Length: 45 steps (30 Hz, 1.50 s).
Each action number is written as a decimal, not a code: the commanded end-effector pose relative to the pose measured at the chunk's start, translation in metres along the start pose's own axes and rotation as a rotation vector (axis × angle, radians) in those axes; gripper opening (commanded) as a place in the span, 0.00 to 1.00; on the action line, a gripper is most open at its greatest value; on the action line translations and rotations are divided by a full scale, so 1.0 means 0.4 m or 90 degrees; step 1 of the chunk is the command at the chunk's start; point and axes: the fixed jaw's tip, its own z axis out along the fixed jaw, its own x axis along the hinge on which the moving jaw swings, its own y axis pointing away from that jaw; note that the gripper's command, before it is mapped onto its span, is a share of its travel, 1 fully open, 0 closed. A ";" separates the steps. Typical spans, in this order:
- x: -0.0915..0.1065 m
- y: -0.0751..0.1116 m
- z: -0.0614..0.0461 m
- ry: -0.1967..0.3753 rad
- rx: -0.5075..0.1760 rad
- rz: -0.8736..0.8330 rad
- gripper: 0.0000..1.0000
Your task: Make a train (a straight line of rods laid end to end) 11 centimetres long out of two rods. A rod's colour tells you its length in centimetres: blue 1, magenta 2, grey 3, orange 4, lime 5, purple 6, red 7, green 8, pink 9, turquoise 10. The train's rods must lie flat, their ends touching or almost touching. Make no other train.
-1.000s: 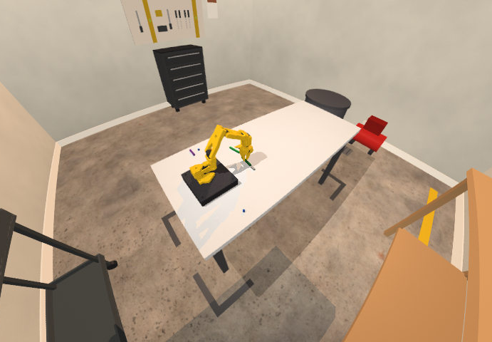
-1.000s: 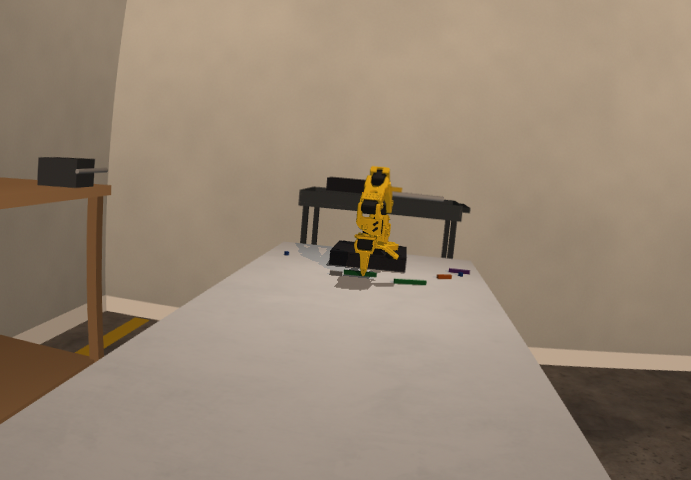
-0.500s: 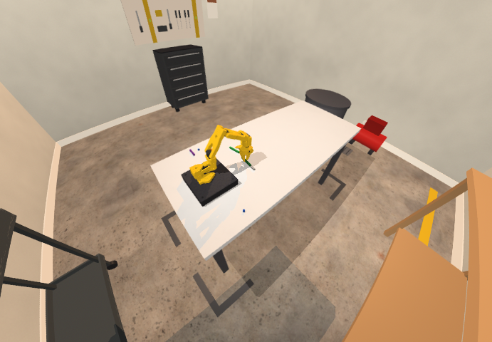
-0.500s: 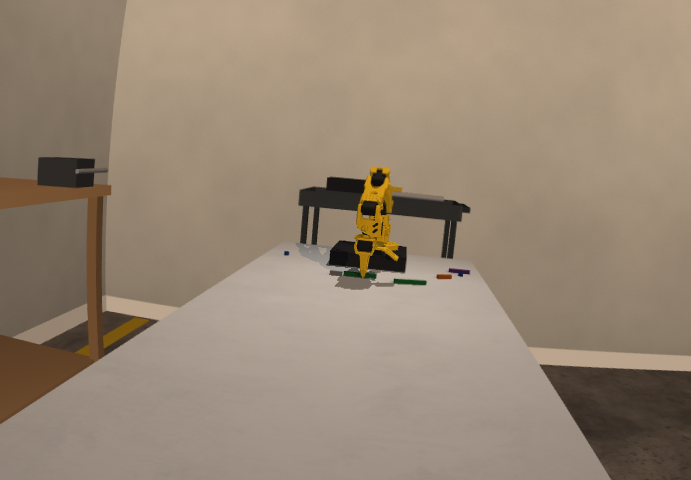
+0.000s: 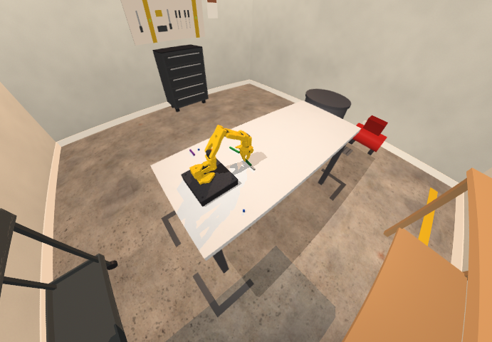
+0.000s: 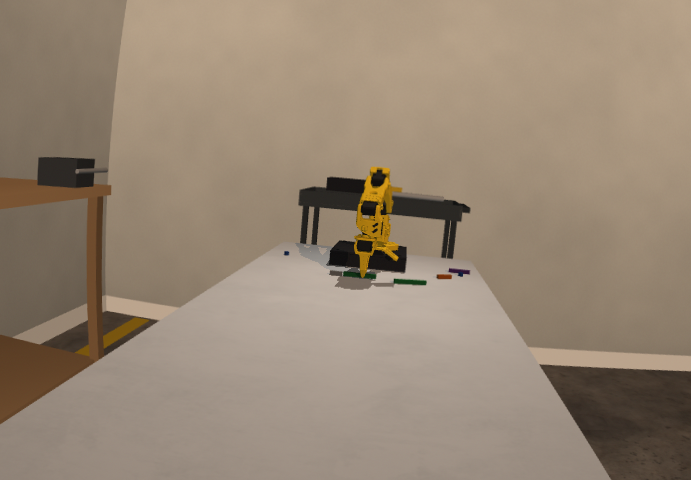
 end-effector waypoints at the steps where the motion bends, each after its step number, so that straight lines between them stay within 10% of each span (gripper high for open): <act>1: 0.003 0.003 0.009 -0.001 -0.005 0.010 0.00; 45: 0.006 0.018 0.011 -0.001 -0.014 0.006 0.00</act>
